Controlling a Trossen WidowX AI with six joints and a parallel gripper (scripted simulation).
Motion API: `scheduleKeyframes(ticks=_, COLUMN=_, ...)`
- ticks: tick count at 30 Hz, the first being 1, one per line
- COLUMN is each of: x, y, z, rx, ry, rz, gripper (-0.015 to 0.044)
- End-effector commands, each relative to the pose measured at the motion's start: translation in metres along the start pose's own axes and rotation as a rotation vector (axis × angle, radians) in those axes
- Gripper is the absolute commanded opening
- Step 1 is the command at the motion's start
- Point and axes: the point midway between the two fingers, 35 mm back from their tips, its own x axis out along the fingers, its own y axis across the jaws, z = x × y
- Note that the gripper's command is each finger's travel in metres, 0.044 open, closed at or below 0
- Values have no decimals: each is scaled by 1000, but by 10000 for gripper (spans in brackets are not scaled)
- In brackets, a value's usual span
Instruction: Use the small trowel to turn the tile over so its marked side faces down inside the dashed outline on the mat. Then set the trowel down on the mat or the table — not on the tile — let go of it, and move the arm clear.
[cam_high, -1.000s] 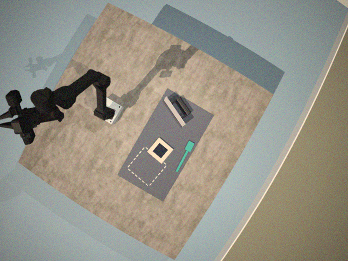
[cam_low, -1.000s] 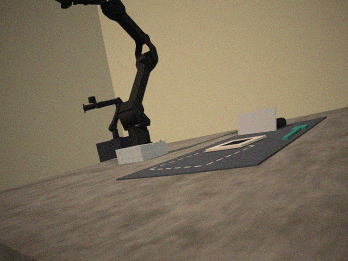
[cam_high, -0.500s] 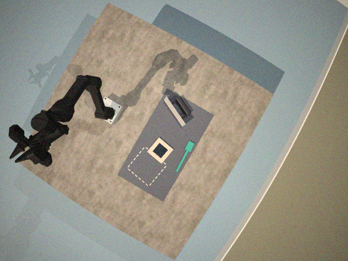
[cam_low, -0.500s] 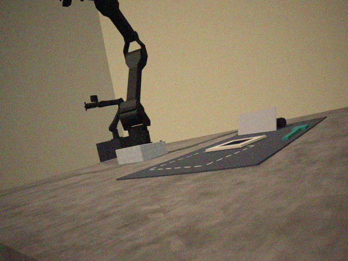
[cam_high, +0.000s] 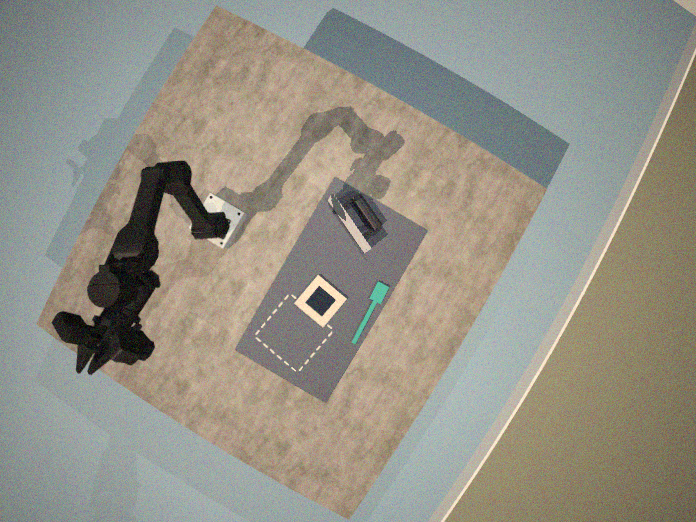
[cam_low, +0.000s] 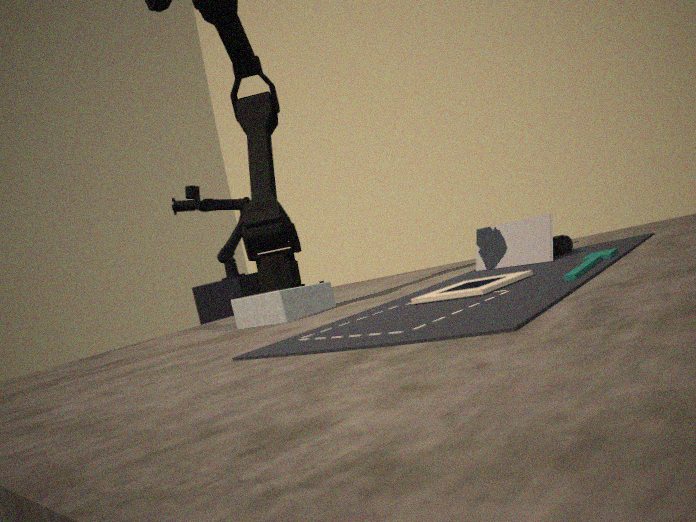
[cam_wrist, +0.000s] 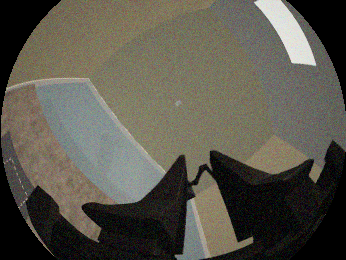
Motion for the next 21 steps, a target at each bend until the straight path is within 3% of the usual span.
scheduleKeyframes(ticks=1, x=1, y=33, z=27, rx=-78, ry=-78, rz=99, gripper=100)
scheduleKeyframes(ticks=21, x=-57, y=172, z=135, rx=-417, ry=-460, rz=456, gripper=100)
